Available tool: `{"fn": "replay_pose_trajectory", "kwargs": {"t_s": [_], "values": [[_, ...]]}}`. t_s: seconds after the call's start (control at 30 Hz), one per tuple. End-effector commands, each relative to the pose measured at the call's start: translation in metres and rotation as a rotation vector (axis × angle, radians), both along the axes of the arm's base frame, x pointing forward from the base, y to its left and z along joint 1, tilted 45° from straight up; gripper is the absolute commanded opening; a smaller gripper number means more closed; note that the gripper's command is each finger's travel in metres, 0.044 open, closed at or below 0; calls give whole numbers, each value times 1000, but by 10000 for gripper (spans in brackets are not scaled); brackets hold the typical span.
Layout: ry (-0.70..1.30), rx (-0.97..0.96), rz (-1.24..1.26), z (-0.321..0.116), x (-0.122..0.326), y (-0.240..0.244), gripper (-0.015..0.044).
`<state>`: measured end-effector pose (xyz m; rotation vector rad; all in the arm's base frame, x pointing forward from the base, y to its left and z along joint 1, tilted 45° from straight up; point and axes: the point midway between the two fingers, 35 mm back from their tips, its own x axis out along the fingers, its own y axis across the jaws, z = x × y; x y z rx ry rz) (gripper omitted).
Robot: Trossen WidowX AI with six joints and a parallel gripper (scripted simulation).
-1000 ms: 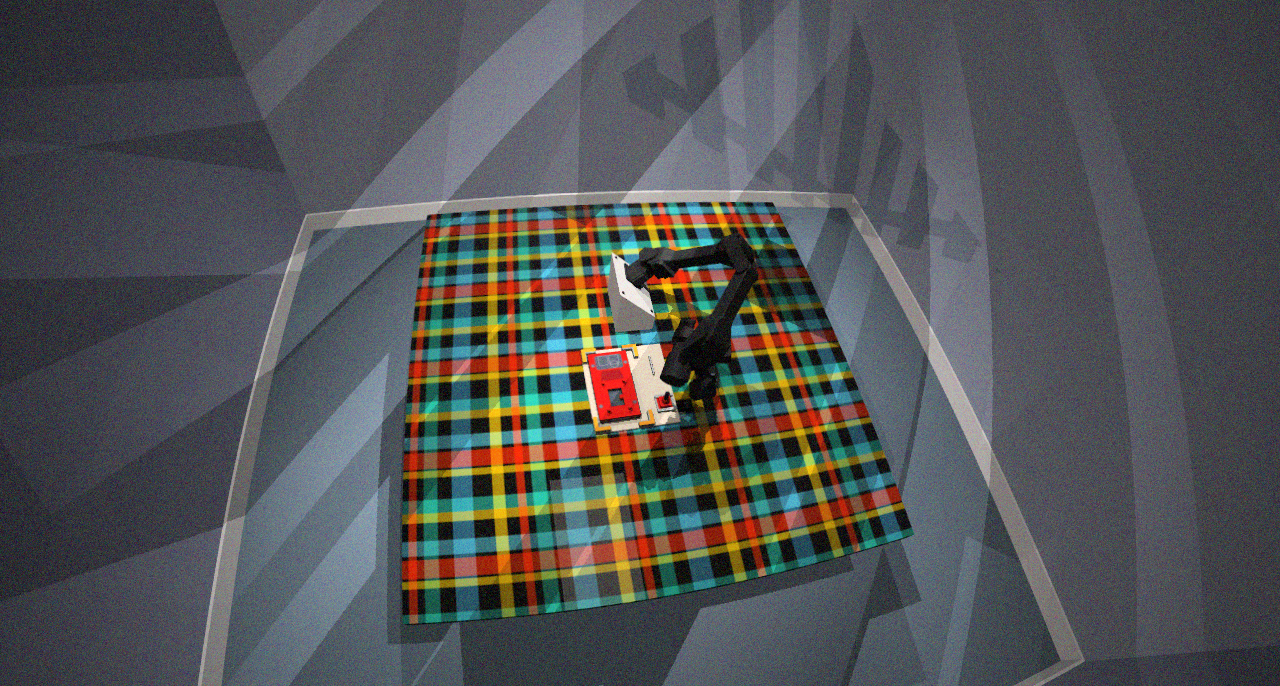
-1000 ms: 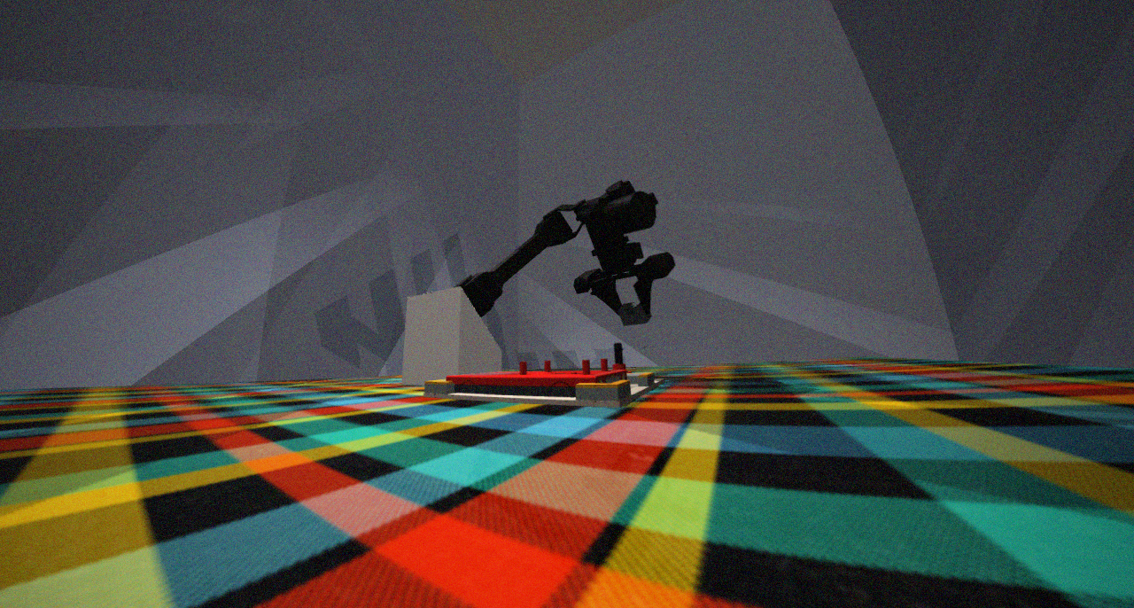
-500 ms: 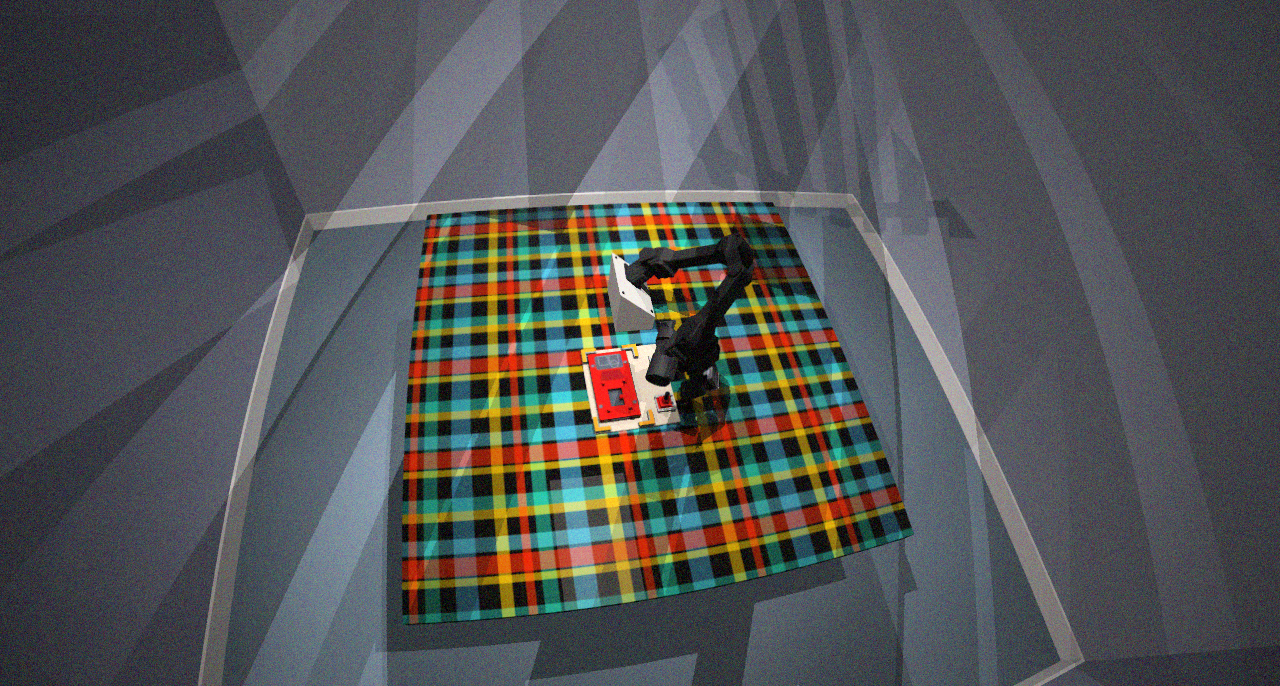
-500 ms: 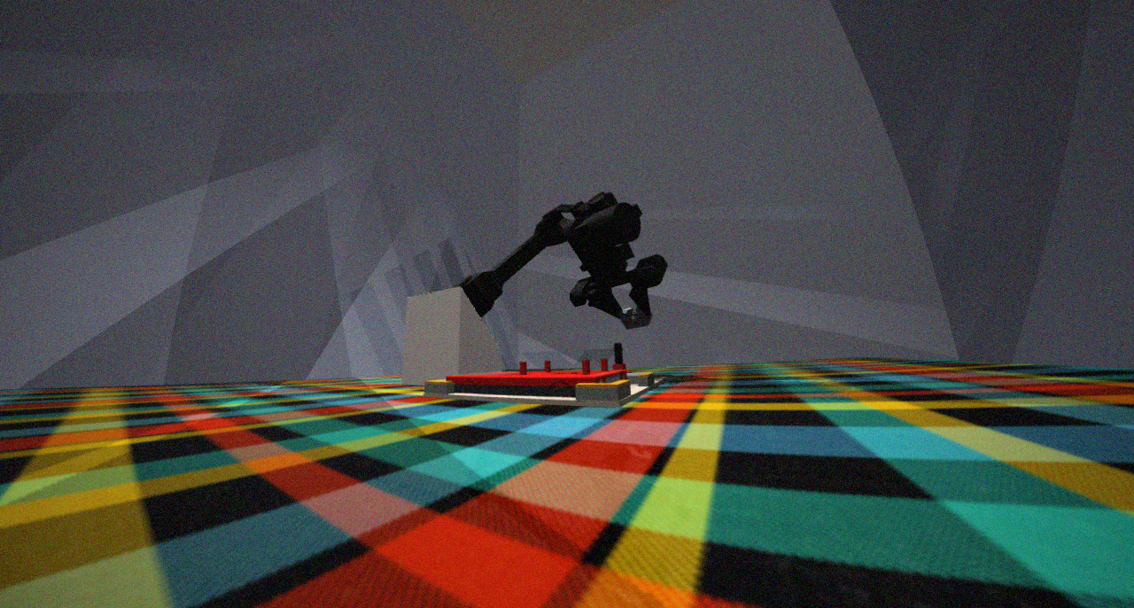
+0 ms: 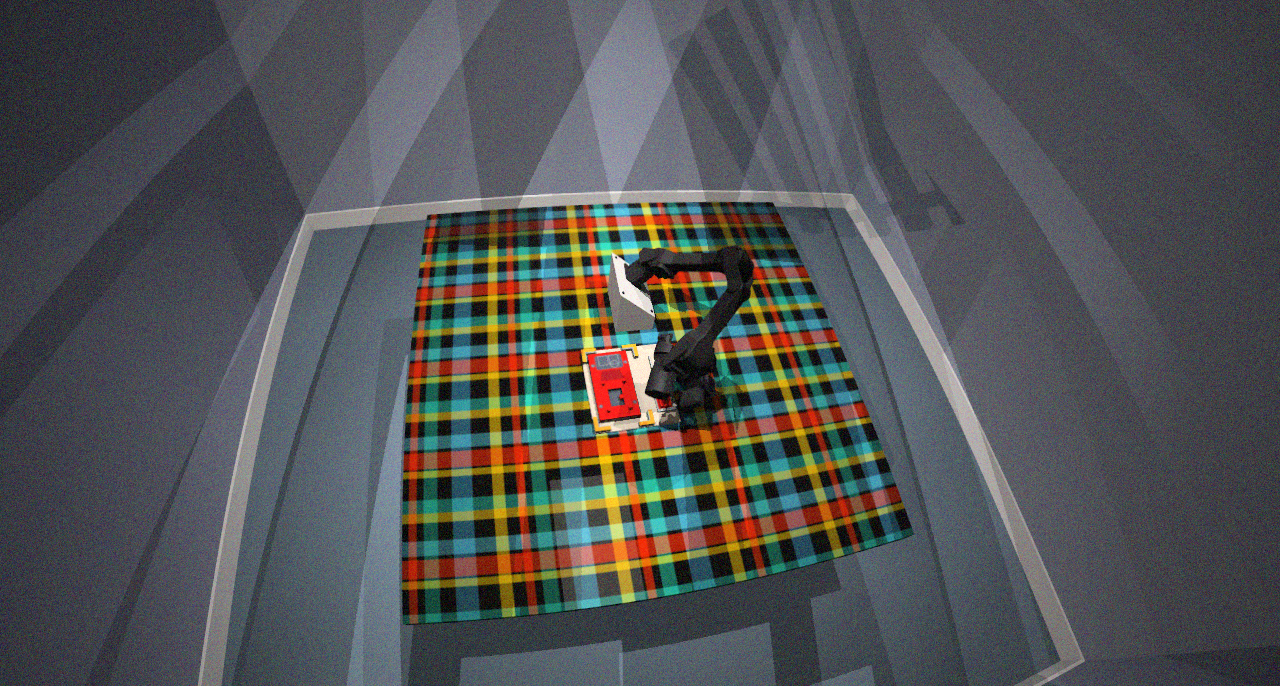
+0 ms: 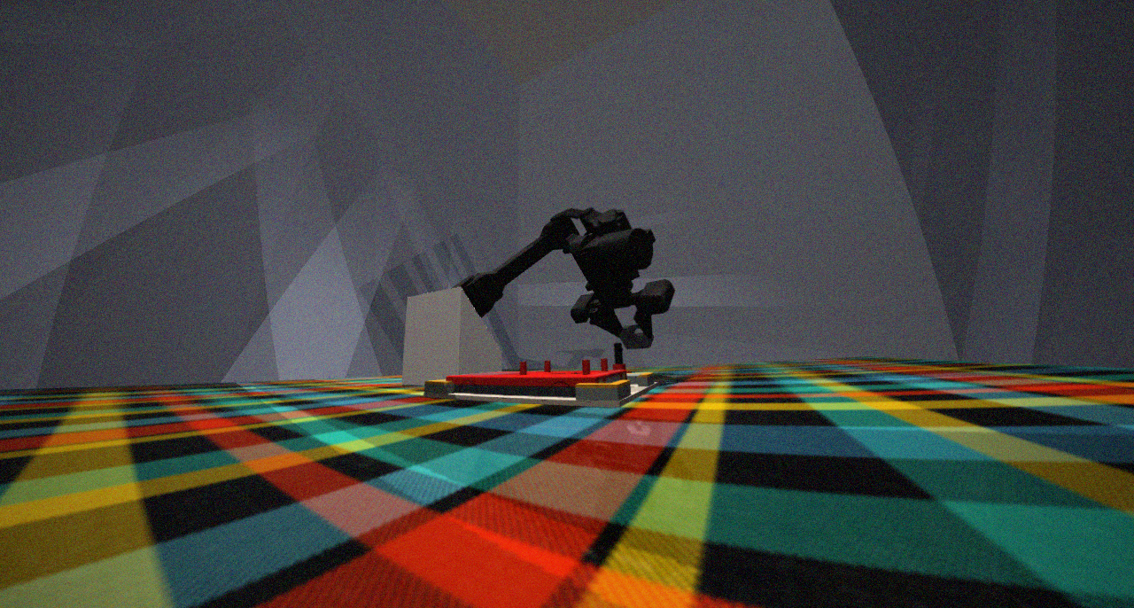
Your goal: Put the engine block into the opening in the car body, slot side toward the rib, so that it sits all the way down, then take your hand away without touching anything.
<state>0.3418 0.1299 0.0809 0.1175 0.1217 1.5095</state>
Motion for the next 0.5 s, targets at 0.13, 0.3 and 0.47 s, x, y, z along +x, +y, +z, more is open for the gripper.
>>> {"fn": "replay_pose_trajectory", "kwargs": {"t_s": [0.13,0.3,0.47], "values": [[-9,7,36,-12,2,13,0],[-9,7,62,-20,2,22,0],[-9,7,88,-29,2,31,0]]}}
